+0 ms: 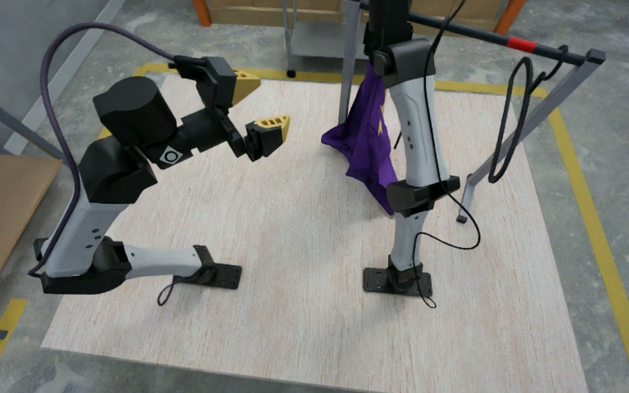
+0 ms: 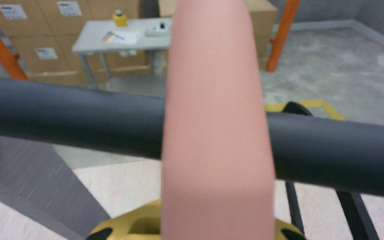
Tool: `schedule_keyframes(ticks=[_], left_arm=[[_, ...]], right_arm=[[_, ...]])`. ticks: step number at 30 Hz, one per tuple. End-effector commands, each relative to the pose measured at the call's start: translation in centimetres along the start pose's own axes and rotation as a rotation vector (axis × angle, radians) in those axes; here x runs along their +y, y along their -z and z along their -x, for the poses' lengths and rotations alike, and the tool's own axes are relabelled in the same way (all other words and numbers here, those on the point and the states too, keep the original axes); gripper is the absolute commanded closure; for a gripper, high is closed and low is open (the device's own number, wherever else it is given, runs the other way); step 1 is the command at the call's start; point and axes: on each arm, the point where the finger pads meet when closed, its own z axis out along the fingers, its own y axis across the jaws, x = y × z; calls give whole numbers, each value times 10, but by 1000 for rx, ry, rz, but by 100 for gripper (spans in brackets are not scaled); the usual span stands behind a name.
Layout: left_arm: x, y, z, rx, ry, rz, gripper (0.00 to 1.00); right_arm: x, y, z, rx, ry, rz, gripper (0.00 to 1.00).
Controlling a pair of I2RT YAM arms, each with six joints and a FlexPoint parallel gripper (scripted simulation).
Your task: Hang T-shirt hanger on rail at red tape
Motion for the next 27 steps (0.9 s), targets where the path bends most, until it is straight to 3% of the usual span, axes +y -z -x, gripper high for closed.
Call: schedule_keyframes(ticks=[1,2,5,16,27], left_arm=[[-1,4,7,-21,3,-1,0],[-1,4,7,-21,3,-1,0],[-1,4,7,-21,3,-1,0],[-1,4,7,-21,3,-1,0],[-1,4,7,-21,3,-1,0]], right_arm=[[-7,15,21,-64,-40,7,100],[-5,8,22,-73,-50,-4,100],[-11,28,36,-121,-84,3,100],[-12,55,17,-96,-63,-7,100],[-12,55,13,-80,-52,-1,100]])
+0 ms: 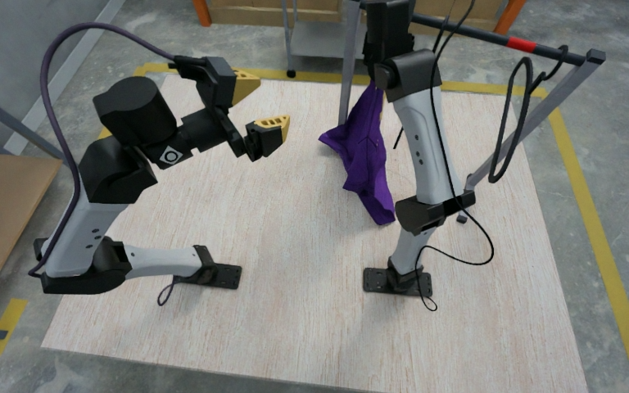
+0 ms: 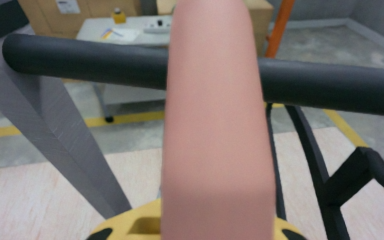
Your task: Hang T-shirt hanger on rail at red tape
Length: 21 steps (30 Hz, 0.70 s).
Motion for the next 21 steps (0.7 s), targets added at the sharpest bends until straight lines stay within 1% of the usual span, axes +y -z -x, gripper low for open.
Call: schedule_keyframes(ticks=[1,14,20,21], left_arm=[[-1,4,7,-21,3,-1,0],[-1,4,7,-21,3,-1,0],[-1,4,7,-21,3,-1,0],[-1,4,7,-21,3,-1,0]], right_arm=[[-6,15,23,-85,-53,9,100],[-3,10,22,-80,-50,7,100],[-3,10,29,-100,-54,19,100],[2,1,24,-84,-43,23,100]])
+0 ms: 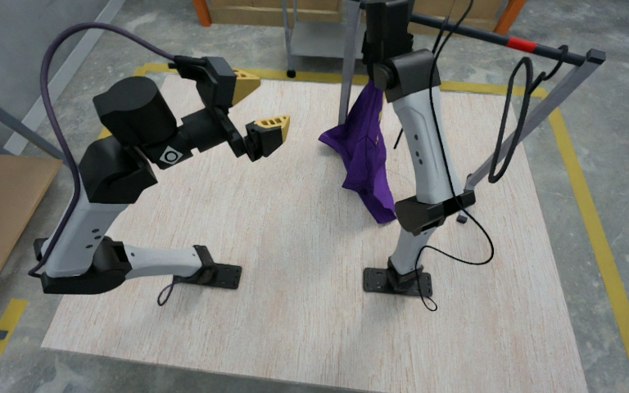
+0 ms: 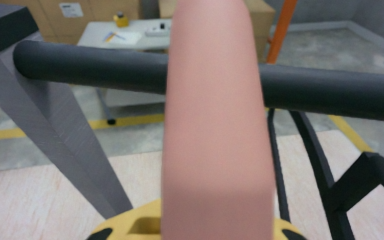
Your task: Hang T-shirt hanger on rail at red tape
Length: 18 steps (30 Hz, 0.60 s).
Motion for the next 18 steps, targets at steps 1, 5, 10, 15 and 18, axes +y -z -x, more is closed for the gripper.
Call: schedule_keyframes(ticks=[1,5,10,15,18], left_arm=[[-1,4,7,-21,3,-1,0],[-1,4,7,-21,3,-1,0],[-1,4,7,-21,3,-1,0],[-1,4,7,-21,3,-1,0],[-1,4,7,-21,3,-1,0]], right_arm=[[-1,-1,20,-60,-31,14,100],[0,-14,23,-58,-28,16,100],[-2,-31,24,-44,-22,4,100],[-2,-33,24,-43,-28,-2,100],[-2,-33,24,-44,-27,-3,100]])
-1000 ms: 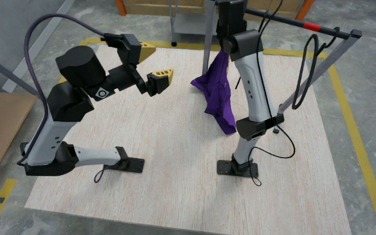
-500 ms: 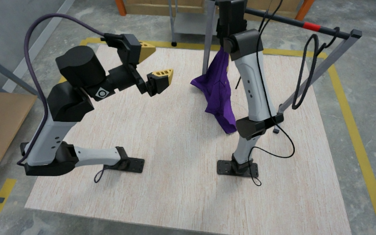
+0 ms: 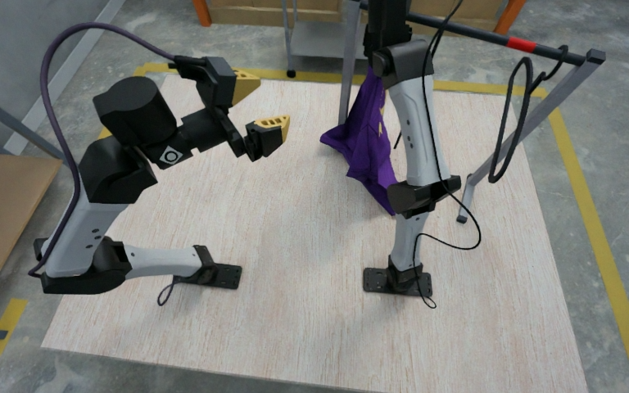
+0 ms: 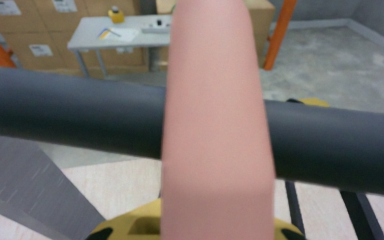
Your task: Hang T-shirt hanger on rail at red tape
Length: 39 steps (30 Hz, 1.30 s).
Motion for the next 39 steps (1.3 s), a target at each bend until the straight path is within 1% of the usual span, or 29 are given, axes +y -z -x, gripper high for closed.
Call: schedule_keyframes(ticks=[1,19,20,21,22,25,26,36,37,39], left_arm=[[-1,4,7,-21,3,-1,0],[-1,4,7,-21,3,-1,0],[-1,4,7,-21,3,-1,0],[-1,4,7,-21,3,-1,0],[-1,4,7,-21,3,-1,0],[-1,4,7,-21,3,-1,0],[-1,4,7,-21,3,-1,0],[-1,4,7,-21,3,-1,0],[-1,4,7,-21,3,-1,0],[-1,4,7,-21,3,-1,0]], right_arm=[[-4,12,21,-58,-36,8,100],[-4,13,24,-69,-43,10,100],[-7,19,27,-77,-48,13,100],[-7,19,27,-77,-48,13,100],[-5,13,24,-69,-44,0,100],[-4,13,22,-61,-41,-6,100],[-8,20,28,-80,-53,-3,100],[-19,20,31,-88,-59,-32,100],[-25,30,38,-111,-74,-33,100],[-29,31,39,-113,-77,-42,100]])
